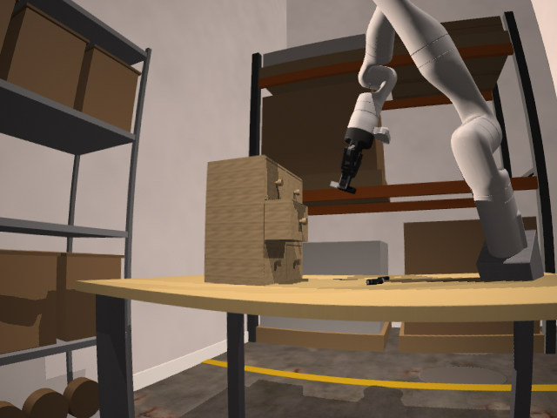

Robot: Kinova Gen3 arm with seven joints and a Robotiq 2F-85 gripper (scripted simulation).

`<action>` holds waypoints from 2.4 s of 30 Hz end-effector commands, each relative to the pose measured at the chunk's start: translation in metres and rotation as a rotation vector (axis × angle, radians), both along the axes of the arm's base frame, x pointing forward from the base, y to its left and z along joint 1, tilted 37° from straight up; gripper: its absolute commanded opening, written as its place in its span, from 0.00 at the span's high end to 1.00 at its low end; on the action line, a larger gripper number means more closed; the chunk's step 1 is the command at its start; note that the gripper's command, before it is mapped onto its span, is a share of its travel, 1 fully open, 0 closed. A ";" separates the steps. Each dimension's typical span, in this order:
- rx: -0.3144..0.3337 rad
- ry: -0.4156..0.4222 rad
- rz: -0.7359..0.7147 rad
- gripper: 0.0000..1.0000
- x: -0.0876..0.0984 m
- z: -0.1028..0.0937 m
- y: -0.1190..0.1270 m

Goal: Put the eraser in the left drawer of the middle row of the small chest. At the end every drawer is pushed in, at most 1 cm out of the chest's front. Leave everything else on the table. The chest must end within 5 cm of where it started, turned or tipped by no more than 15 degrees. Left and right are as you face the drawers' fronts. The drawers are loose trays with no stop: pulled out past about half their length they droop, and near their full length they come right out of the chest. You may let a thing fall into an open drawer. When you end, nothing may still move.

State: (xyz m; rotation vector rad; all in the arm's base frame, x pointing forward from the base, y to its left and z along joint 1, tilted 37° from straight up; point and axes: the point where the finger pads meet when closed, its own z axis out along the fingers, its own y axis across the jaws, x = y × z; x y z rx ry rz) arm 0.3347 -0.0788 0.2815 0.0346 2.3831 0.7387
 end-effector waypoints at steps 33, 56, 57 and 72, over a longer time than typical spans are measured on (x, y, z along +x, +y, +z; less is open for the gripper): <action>0.057 -0.329 -0.243 0.81 -0.009 -0.003 -0.002; 0.062 -0.341 -0.243 0.81 -0.007 -0.003 -0.002; 0.063 -0.343 -0.243 0.81 -0.006 -0.003 -0.002; 0.068 -0.354 -0.242 0.81 0.022 0.006 -0.003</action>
